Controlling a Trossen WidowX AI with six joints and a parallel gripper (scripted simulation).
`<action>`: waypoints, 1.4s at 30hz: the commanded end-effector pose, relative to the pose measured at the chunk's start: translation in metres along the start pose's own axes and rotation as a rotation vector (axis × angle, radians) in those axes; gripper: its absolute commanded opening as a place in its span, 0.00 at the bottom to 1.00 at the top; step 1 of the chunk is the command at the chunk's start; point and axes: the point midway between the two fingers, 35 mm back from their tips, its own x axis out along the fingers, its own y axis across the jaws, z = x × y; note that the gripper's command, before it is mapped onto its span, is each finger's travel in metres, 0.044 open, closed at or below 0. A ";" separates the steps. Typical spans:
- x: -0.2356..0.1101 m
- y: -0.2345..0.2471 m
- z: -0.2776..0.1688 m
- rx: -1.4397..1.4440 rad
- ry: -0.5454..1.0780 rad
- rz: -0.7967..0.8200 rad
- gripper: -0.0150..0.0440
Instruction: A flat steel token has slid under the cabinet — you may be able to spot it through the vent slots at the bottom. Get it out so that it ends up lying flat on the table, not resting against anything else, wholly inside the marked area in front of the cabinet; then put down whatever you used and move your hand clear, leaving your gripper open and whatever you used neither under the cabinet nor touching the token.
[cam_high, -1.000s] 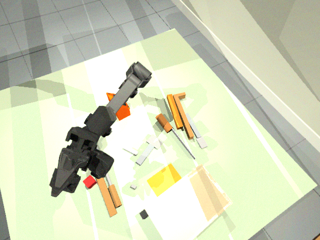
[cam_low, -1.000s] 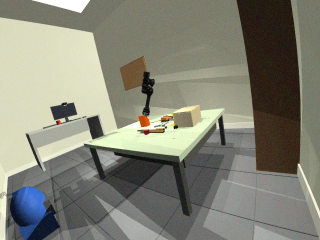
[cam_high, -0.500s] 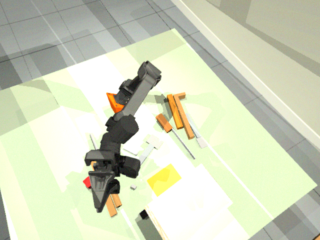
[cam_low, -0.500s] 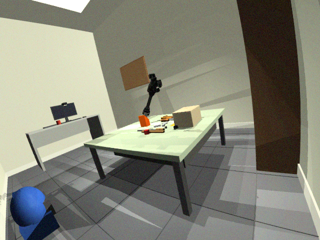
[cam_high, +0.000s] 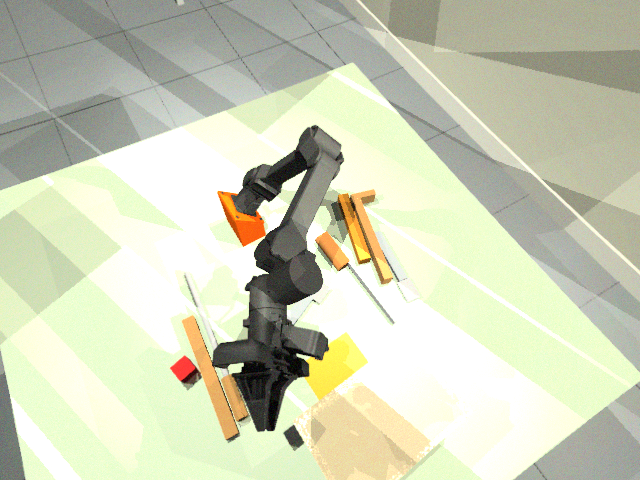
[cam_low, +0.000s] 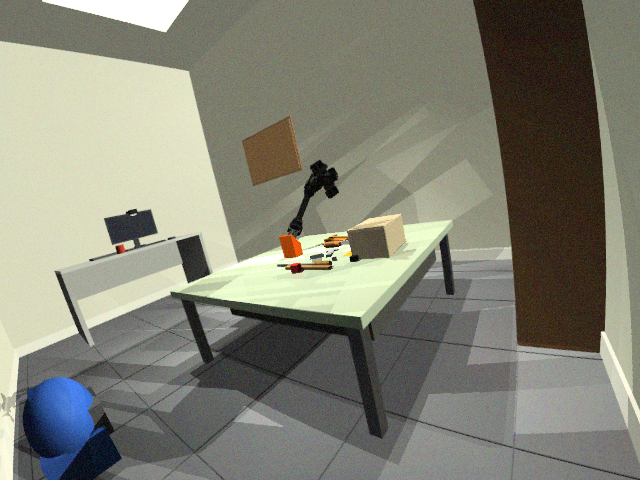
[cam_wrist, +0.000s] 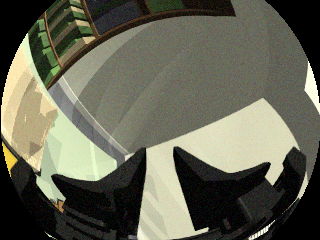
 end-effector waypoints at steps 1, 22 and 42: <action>-0.003 0.029 0.007 0.113 0.028 0.089 0.46; -0.047 0.152 0.041 0.666 0.292 0.432 0.46; -0.131 0.249 0.061 1.128 0.737 0.597 0.46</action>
